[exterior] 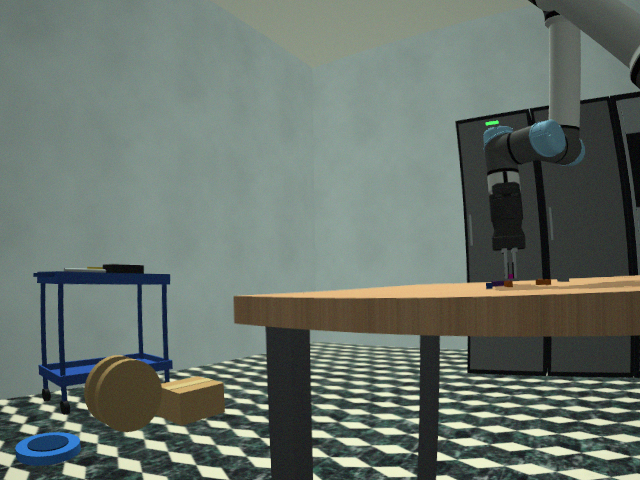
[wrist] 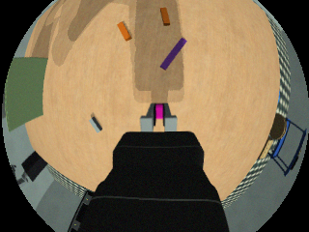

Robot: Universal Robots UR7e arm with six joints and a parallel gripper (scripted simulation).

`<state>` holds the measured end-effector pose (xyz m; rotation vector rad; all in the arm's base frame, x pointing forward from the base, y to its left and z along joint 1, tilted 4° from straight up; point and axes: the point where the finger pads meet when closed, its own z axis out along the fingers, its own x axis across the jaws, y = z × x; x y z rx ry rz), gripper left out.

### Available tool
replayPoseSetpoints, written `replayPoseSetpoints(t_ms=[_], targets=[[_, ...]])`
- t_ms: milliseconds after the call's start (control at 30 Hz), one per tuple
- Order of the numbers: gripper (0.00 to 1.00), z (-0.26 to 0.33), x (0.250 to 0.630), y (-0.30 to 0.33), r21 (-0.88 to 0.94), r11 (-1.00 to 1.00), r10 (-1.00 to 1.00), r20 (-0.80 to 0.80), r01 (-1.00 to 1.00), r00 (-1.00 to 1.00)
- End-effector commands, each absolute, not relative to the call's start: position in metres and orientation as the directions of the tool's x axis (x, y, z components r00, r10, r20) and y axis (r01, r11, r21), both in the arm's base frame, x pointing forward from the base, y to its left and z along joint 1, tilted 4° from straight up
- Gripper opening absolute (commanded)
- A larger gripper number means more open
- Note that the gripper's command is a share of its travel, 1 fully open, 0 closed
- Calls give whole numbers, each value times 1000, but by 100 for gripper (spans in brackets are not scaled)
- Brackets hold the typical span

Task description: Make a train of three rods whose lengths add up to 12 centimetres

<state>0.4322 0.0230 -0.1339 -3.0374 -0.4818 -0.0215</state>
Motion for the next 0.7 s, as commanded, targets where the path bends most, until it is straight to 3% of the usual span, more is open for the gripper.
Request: replayPoseSetpoints(t_ms=[0, 667], targets=[[24, -134, 433, 23, -62, -949, 309, 25, 310, 951], [24, -136, 433, 23, -62, -949, 309, 25, 310, 951]])
